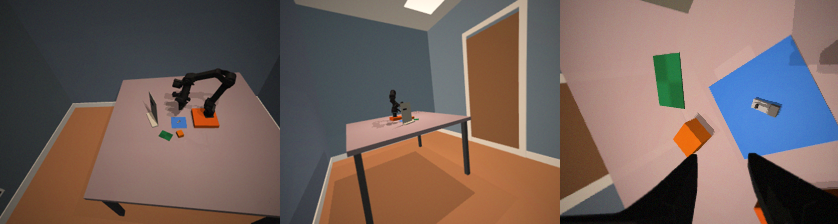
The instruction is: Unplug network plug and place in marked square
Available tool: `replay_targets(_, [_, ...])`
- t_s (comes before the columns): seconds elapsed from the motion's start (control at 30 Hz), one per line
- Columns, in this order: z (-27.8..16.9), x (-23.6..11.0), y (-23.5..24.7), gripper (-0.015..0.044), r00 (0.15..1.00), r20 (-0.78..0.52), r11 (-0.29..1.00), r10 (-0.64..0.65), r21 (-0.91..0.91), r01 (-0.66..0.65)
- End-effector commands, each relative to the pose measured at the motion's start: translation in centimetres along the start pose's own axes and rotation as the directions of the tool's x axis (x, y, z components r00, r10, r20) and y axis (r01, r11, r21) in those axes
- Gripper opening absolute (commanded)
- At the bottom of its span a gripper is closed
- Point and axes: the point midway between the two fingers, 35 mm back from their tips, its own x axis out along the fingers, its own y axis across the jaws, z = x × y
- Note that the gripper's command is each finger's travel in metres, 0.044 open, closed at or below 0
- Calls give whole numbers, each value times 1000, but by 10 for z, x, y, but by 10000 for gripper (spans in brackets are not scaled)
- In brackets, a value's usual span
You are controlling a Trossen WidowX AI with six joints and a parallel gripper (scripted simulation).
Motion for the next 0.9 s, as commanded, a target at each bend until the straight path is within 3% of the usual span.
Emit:
replay_targets(0.0, [3, -10, 8, 156, 1000, 6, 1000, 2, -8, -2])
replay_targets(0.87, [-2, -76, 53, 156, 1000, 11, 1000, 5, -16, -5])
